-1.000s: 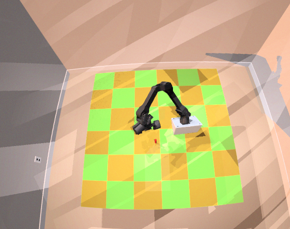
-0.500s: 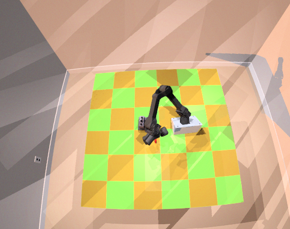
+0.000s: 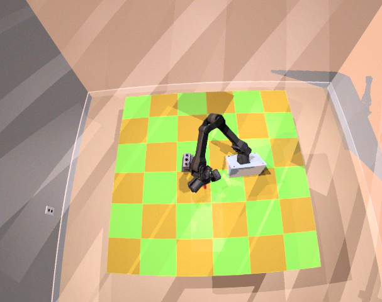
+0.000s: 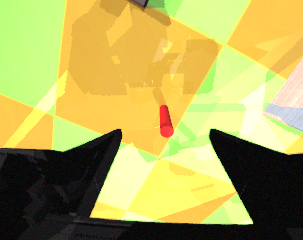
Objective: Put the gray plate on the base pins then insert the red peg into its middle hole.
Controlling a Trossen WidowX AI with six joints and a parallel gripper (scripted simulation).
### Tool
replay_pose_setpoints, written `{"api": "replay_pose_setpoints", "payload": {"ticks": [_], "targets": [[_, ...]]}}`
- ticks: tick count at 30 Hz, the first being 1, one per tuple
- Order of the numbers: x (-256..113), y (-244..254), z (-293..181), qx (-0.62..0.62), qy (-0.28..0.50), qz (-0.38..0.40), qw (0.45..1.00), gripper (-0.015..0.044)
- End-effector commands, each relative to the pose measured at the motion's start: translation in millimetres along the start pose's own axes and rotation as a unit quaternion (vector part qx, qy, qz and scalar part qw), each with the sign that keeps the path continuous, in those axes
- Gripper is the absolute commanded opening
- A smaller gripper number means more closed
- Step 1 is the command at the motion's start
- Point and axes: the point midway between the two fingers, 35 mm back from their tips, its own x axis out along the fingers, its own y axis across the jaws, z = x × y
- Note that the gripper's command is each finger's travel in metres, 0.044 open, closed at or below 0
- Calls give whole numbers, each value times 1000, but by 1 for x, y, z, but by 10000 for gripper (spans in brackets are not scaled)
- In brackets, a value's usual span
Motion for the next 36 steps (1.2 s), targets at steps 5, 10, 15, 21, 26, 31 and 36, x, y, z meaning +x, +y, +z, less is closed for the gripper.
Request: {"api": "replay_pose_setpoints", "payload": {"ticks": [5,10,15,21,26,31,36], "targets": [[13,-1,0,-4,-3,-2,1000,440],[21,-1,0,-4,-3,-2,1000,440],[29,-2,0,-4,-3,-2,1000,440],[38,-2,0,-4,-4,-2,1000,440],[42,-3,0,-4,-4,-2,1000,414],[42,-3,0,-4,-4,-2,1000,282],[42,-3,0,-4,-4,-2,1000,151]]}}
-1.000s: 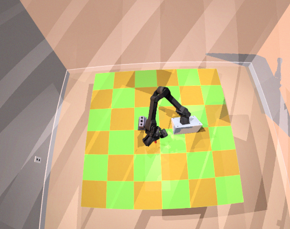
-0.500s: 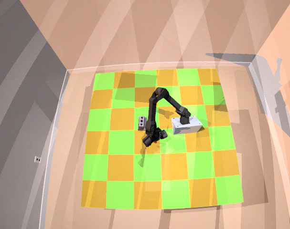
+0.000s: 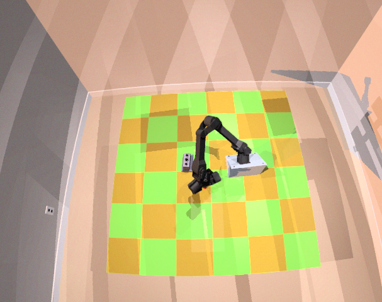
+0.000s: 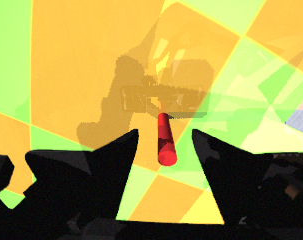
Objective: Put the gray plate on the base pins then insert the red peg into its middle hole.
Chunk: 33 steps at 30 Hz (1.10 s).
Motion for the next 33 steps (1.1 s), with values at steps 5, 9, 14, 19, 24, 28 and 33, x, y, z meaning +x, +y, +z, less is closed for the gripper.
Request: {"api": "replay_pose_setpoints", "payload": {"ticks": [5,9,14,19,24,28,33], "targets": [[0,0,0,-3,-1,1,1000,40],[0,0,0,-3,-1,1,1000,13],[0,0,0,-3,-1,1,1000,0],[0,0,0,-3,-1,1,1000,0],[-4,1,0,-3,-1,1,1000,0],[-15,3,-1,-3,0,2,1000,0],[-30,5,-1,-3,1,2,1000,0]]}}
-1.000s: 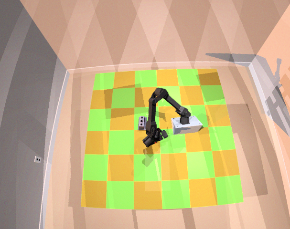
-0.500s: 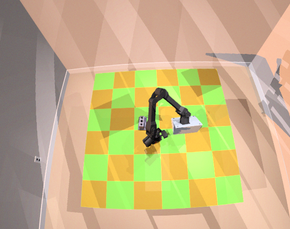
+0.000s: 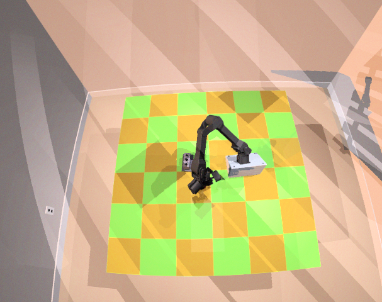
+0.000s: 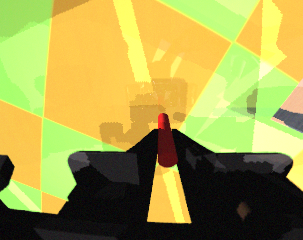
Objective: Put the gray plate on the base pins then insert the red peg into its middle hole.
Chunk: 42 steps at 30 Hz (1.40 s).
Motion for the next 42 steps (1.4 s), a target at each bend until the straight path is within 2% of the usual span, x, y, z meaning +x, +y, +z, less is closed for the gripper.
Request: {"api": "replay_pose_setpoints", "payload": {"ticks": [1,15,16,42], "targets": [[-11,3,0,4,3,3,1000,0],[-56,5,-1,4,4,2,1000,0],[-47,5,-1,0,1,1,1000,0],[-53,26,60,-1,16,7,1000,0]]}}
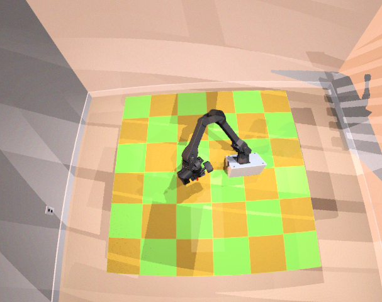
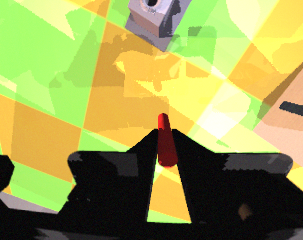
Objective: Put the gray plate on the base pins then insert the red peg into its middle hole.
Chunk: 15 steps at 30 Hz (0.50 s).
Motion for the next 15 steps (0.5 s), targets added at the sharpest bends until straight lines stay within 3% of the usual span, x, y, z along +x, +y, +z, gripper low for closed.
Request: {"api": "replay_pose_setpoints", "payload": {"ticks": [1,15], "targets": [[-2,3,9,0,1,3,1000,0],[-3,9,48,4,1,4,1000,0]]}}
